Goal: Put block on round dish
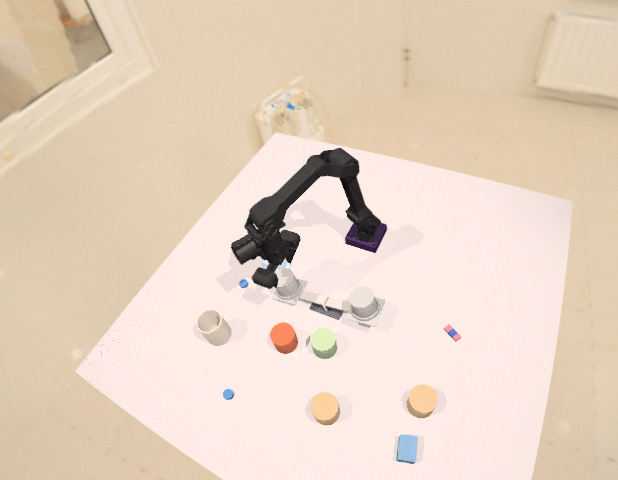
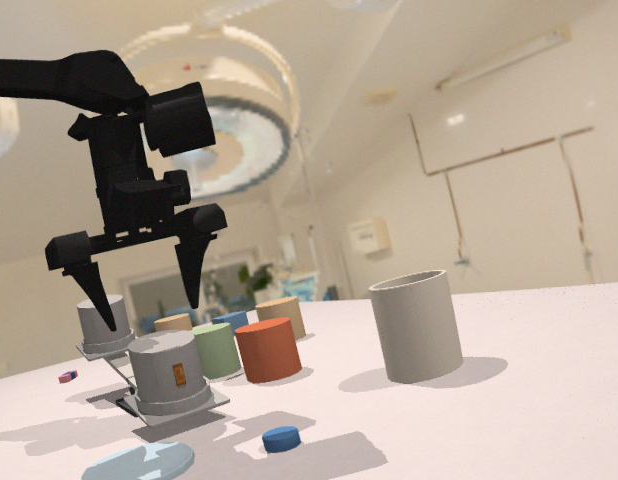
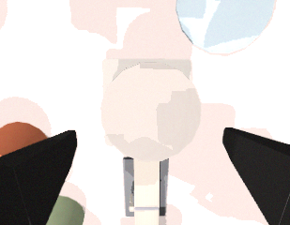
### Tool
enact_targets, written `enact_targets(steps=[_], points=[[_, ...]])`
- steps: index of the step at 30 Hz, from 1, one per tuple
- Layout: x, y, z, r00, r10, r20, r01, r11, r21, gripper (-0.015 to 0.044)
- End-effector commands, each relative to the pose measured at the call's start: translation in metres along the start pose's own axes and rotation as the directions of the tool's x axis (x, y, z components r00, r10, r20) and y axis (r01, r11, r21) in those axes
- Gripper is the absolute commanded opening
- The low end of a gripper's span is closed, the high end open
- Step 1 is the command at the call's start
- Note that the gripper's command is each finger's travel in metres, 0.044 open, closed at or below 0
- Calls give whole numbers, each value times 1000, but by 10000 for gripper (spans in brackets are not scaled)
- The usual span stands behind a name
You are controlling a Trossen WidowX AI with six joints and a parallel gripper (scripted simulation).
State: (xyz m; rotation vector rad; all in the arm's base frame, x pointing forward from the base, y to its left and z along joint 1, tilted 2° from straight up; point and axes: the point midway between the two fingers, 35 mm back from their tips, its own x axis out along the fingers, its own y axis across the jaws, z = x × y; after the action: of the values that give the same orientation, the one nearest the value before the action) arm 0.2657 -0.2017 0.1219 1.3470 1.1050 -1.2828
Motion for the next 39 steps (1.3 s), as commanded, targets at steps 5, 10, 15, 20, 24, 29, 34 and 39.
enact_targets(steps=[5,10,15,20,24,29,34,39], points=[[13,-1,0,1000,-9,0,9,1000,4,440],[21,-1,1,1000,-9,0,9,1000,4,440],[29,0,1,1000,-9,0,9,1000,4,440],[37,0,1,1000,-9,0,9,1000,4,440],[44,-1,1,1000,-9,0,9,1000,4,440],[52,-1,1,1000,-9,0,9,1000,4,440],[60,-2,0,1000,-9,0,9,1000,4,440],[66,-2,0,1000,-9,0,9,1000,4,440]])
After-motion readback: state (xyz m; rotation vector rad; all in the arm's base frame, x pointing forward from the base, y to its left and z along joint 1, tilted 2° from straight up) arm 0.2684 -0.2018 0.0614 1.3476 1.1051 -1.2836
